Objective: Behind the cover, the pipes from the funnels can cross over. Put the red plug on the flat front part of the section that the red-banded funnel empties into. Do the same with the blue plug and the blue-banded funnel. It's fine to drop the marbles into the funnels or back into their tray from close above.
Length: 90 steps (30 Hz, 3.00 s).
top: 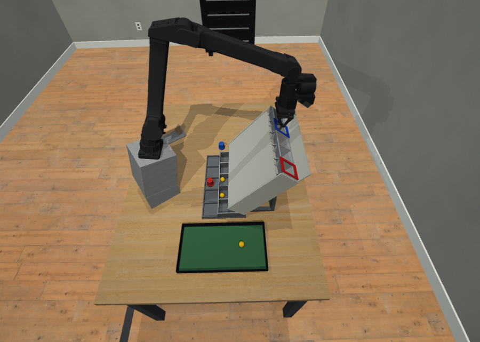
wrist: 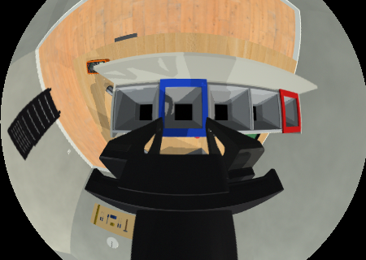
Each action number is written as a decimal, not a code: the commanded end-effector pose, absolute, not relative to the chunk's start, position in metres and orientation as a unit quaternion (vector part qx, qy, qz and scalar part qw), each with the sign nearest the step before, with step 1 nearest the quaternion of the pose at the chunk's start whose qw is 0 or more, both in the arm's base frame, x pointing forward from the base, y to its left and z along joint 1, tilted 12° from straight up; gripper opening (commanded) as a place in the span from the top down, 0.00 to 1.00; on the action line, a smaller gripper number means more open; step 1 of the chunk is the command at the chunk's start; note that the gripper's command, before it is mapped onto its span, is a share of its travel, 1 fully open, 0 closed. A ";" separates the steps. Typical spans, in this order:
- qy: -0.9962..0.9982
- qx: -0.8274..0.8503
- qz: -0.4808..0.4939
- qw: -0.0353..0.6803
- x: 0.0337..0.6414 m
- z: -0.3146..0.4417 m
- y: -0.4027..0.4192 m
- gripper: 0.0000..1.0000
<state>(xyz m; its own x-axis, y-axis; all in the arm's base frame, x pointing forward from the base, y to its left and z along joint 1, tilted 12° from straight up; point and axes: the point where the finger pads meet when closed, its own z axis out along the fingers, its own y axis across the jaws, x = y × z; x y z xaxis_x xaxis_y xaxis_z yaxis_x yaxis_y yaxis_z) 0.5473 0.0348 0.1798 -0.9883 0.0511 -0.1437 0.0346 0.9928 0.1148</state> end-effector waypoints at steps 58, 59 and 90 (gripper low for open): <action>0.991 0.023 0.060 0.120 0.394 0.212 0.043 0.44; 0.991 0.022 0.059 0.114 0.391 0.207 0.043 0.44; 0.974 0.028 0.053 0.220 0.306 0.115 0.004 0.44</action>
<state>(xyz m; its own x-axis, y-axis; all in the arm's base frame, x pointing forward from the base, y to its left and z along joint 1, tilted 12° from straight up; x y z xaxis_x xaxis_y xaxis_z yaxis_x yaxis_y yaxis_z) 0.3078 0.0125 0.1125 -0.9328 0.0837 -0.3505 0.0449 0.9921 0.1173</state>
